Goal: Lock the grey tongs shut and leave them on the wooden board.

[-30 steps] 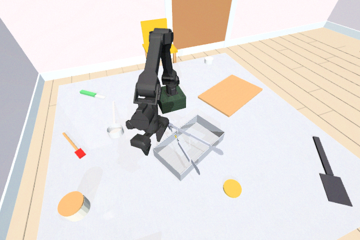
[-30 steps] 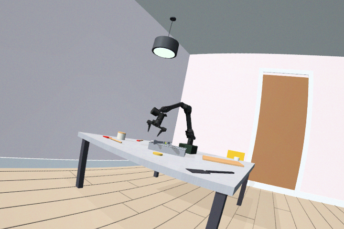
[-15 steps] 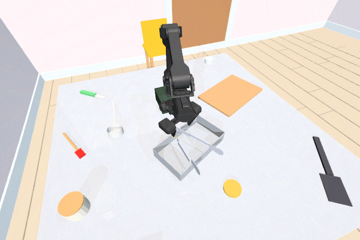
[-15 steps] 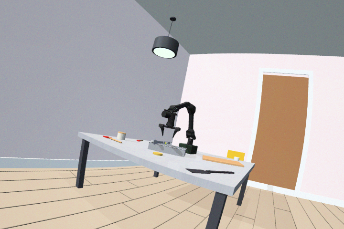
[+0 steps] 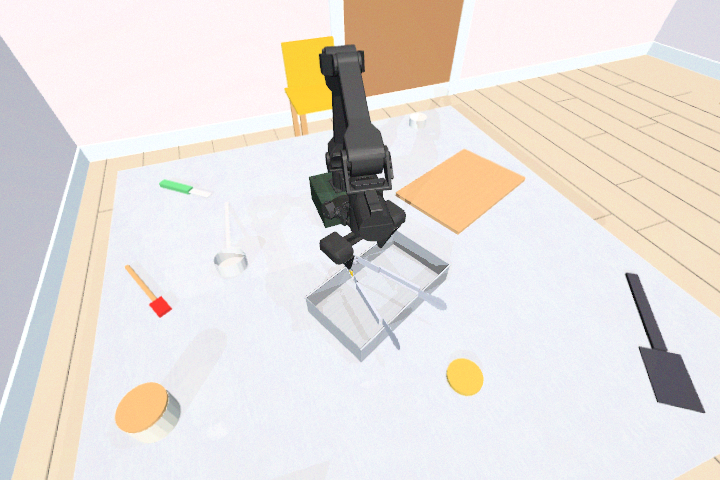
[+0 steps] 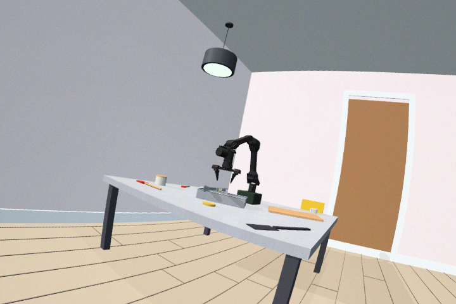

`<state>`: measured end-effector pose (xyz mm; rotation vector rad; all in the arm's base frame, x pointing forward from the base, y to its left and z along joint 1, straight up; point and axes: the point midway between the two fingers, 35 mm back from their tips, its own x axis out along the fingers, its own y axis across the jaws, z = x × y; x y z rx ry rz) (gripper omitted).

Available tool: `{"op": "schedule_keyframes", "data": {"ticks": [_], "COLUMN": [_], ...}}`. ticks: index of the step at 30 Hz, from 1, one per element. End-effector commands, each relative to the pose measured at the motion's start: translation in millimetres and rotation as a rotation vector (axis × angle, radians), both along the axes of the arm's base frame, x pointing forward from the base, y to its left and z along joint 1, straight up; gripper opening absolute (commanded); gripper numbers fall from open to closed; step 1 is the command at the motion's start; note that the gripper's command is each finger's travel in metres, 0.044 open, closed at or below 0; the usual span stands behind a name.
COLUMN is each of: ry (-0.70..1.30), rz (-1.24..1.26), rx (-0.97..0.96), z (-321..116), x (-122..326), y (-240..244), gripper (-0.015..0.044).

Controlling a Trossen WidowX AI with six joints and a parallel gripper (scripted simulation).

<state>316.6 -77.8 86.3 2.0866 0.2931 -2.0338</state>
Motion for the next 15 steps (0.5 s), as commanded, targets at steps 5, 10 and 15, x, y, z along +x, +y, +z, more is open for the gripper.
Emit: {"op": "schedule_keyframes", "data": {"ticks": [5,10,15], "ry": [-0.001,-0.001,-0.001], "rz": [-0.005,-0.005,-0.005], "rx": [-0.003,-0.003,-0.003], "z": [-10.2,-18.4,-26.7], "x": [0.4,1.6,2.6], "y": [-0.3,-0.6,-0.9], "gripper": [0.0440,0.0440,0.0440]}}
